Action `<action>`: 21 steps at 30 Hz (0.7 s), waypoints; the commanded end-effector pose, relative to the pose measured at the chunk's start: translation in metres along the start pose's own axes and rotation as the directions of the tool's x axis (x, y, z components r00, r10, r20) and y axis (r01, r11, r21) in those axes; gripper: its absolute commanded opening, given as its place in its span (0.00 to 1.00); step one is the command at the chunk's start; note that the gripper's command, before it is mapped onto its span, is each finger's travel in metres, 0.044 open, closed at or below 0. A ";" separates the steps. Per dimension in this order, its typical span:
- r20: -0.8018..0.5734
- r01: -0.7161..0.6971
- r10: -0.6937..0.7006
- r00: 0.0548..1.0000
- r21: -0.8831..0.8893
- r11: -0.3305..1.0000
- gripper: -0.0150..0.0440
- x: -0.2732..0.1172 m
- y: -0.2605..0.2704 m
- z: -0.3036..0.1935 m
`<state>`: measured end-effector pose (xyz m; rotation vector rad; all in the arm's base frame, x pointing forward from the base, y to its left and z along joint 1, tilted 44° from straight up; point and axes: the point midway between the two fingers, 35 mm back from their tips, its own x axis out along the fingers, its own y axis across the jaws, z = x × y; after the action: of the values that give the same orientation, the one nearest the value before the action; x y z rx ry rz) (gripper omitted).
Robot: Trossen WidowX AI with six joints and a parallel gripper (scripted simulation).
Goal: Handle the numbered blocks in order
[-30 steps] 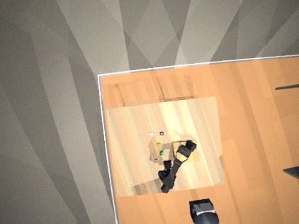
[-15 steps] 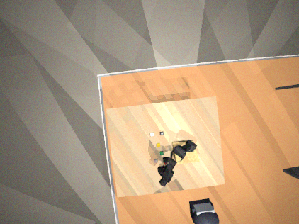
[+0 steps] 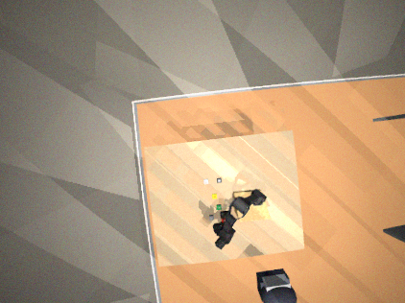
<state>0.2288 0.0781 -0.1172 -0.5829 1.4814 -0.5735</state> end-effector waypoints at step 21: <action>-0.007 0.016 -0.016 1.000 -0.012 1.000 0.46 0.015 -0.003 -0.005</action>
<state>0.2257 0.0681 -0.1260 -0.5913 1.4884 -0.5793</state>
